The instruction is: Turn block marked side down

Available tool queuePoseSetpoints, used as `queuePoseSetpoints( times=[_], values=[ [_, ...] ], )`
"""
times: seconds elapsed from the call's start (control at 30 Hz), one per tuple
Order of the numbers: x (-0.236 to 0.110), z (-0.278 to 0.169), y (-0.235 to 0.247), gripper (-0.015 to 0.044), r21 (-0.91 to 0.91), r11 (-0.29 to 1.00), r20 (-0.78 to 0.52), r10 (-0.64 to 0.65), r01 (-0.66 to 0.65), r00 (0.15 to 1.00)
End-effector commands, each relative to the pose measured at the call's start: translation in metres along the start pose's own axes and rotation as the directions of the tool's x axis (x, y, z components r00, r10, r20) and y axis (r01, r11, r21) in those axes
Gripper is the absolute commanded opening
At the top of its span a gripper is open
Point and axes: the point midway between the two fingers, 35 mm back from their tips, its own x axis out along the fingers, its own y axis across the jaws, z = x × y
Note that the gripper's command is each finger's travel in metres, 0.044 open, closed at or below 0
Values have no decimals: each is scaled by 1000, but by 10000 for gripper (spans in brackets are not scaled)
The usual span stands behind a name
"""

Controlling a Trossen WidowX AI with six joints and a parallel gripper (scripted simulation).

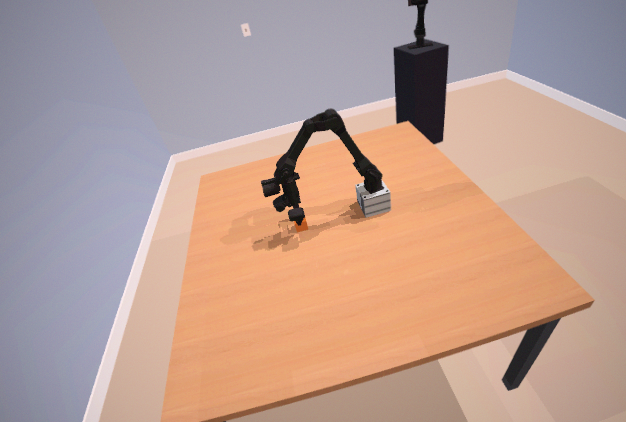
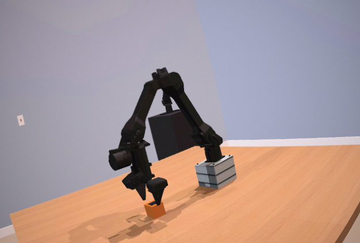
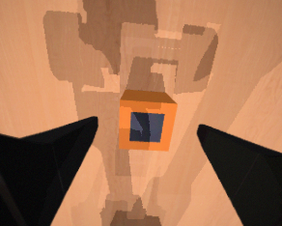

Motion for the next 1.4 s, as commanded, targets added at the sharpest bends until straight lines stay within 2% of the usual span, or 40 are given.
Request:
queuePoseSetpoints(
  times=[0.0, 0.4, 0.63, 1.3, 1.37],
  values=[
    [11, -4, 1, 440, -7, 1000, -18, 4, -4, 1000],
    [26, -5, 1, 440, -7, 1000, -18, 4, -4, 1000],
    [26, -5, 1, 256, -7, 1000, -18, 4, -4, 1000],
    [26, -5, 1, 123, -7, 1000, -18, 4, -4, 1000],
    [21, -4, 1, 70, -7, 1000, -18, 4, -4, 1000]
  ],
)
